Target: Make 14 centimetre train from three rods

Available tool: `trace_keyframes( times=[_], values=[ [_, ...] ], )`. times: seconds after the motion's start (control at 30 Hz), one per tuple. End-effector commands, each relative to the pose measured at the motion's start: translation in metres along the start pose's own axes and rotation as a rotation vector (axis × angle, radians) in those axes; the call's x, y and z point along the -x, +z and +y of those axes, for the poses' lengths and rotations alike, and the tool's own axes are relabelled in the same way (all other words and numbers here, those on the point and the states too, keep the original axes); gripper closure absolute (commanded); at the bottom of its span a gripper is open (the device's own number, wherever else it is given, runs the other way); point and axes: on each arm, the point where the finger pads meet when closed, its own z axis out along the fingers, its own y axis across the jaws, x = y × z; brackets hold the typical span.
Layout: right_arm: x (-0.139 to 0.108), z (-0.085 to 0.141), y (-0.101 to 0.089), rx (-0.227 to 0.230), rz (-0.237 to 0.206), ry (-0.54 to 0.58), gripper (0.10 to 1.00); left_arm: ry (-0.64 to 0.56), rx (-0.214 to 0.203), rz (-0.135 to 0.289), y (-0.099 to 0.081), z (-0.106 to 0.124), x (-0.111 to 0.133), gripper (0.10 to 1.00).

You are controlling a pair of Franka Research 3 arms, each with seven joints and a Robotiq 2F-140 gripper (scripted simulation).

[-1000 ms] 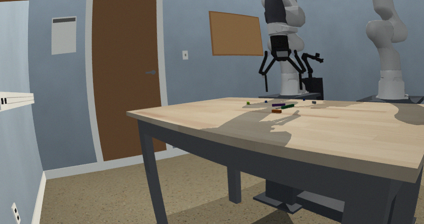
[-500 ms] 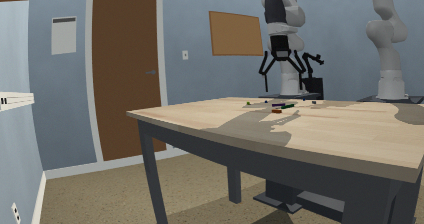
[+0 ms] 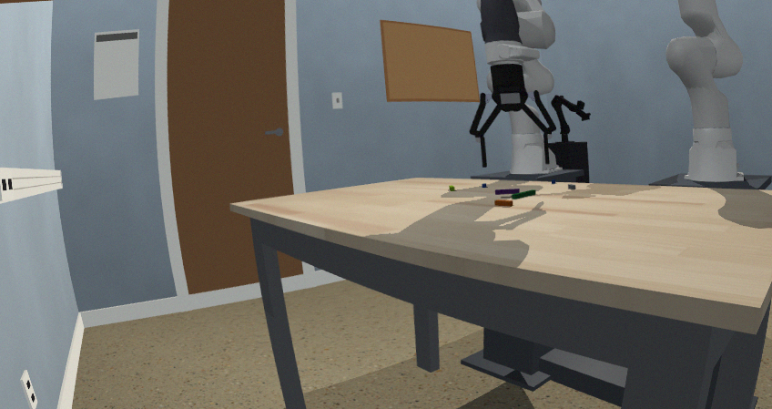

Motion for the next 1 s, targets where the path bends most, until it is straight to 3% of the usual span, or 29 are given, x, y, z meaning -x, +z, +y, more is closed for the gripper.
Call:
trace_keyframes(
  times=[0.0, 0.97],
  values=[
    [-0.0004, -0.0017, -0.0001, 0.002, 0.001, 0.168, 0.098, 0.003, -0.001, -0.005, 0.0004, -0.0005, 0.0018, 0.098],
    [-0.0001, -0.0016, 0.0000, 0.002, 0.002, 0.651, 0.098, 0.003, -0.001, -0.005, 0.0004, -0.0005, 0.0018, 0.098]
  ],
)
